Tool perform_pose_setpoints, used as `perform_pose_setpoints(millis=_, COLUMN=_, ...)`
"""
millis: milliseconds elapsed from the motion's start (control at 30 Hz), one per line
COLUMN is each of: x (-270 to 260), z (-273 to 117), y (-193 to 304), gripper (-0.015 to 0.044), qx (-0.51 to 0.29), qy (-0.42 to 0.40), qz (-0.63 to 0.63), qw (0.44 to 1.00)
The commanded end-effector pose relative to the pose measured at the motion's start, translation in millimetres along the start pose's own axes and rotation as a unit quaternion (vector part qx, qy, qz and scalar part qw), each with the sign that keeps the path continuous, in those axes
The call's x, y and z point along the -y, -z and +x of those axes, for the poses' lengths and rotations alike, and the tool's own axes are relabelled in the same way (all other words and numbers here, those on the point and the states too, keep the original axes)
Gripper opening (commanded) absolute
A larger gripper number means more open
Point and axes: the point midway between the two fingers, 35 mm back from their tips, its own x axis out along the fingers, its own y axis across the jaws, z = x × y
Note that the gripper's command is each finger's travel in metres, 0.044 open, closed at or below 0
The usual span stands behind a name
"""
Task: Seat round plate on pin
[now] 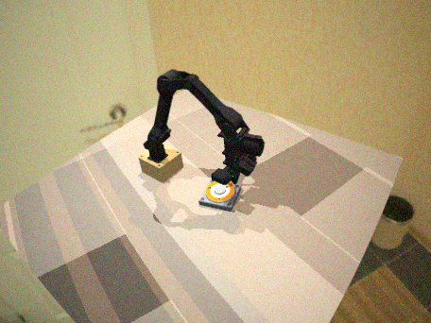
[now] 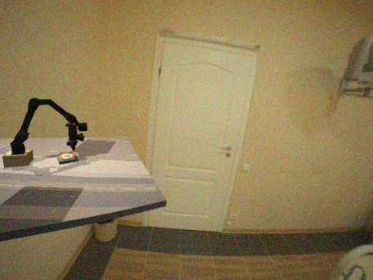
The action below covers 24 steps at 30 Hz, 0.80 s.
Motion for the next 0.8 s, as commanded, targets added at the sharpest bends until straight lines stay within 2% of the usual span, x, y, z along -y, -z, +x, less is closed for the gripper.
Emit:
perform_pose_setpoints(millis=0, x=-1, z=15, y=6, gripper=0.0, qx=-0.009, qy=-0.001, qz=-0.001, qw=1.0)
perform_pose_setpoints(millis=767, x=-10, z=16, y=25, gripper=0.0, qx=-0.01, qy=-0.001, qz=-0.001, qw=1.0)
